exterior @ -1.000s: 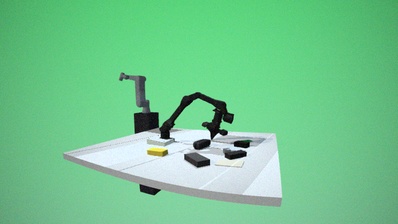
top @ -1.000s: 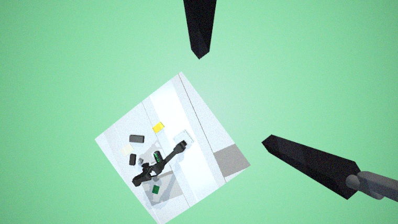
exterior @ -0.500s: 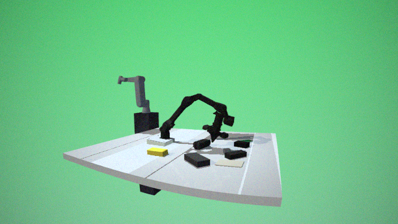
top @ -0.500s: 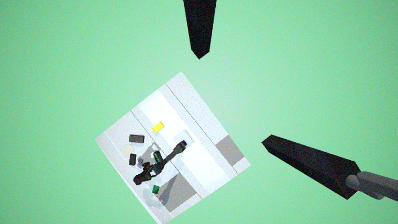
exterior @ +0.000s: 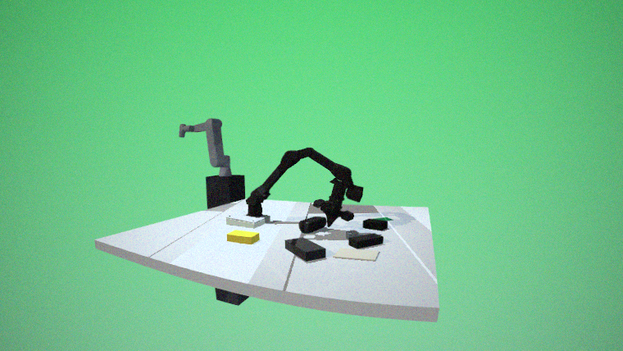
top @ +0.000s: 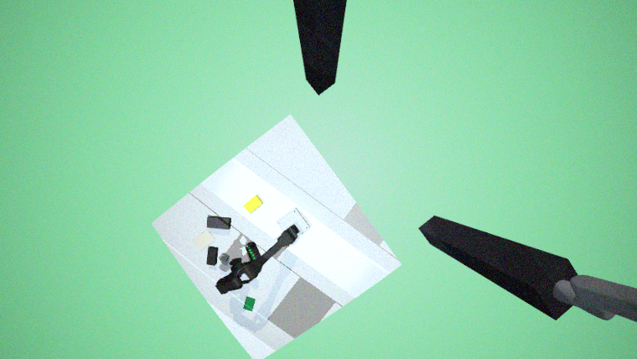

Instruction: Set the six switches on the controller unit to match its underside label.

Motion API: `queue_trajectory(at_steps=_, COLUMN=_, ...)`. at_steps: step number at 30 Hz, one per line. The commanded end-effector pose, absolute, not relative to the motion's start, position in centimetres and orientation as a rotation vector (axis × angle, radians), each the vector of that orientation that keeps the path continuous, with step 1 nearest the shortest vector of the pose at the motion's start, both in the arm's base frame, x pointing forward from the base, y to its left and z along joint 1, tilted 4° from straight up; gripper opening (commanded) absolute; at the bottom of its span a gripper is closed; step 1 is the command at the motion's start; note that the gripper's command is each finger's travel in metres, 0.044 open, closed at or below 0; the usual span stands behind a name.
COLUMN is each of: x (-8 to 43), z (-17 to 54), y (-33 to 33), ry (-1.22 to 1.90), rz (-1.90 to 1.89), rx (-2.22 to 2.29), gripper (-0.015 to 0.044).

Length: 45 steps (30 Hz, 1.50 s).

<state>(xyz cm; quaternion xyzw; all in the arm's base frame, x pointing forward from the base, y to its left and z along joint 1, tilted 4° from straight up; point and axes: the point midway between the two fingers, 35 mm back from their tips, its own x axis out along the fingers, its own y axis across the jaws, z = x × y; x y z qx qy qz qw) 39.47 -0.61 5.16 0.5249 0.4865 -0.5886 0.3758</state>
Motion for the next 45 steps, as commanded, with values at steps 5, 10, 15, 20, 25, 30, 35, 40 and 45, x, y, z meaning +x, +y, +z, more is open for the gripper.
queue_trajectory(at_steps=5, x=39.3, z=4.7, y=-0.5, ry=1.251, rz=-1.504, rx=1.342, gripper=0.0000)
queue_trajectory(at_steps=10, x=39.1, z=4.7, y=-0.5, ry=1.251, rz=-1.504, rx=1.342, gripper=0.0000)
queue_trajectory(at_steps=15, x=38.9, z=4.6, y=-0.4, ry=1.251, rz=-1.505, rx=1.342, gripper=0.0000)
queue_trajectory(at_steps=20, x=38.8, z=4.6, y=-0.4, ry=1.251, rz=-1.505, rx=1.342, gripper=0.0000)
queue_trajectory(at_steps=25, x=38.6, z=4.6, y=-0.3, ry=1.252, rz=-1.505, rx=1.342, gripper=0.0000)
queue_trajectory(at_steps=30, x=38.4, z=4.6, y=-0.3, ry=1.252, rz=-1.505, rx=1.342, gripper=0.0000)
queue_trajectory(at_steps=35, x=38.2, z=4.5, y=-0.2, ry=1.252, rz=-1.505, rx=1.341, gripper=0.0000)
queue_trajectory(at_steps=40, x=38.0, z=4.5, y=-0.2, ry=1.252, rz=-1.505, rx=1.341, gripper=0.0000)
queue_trajectory(at_steps=45, x=37.5, z=4.4, y=-0.1, ry=1.253, rz=-1.506, rx=1.341, gripper=0.0000)
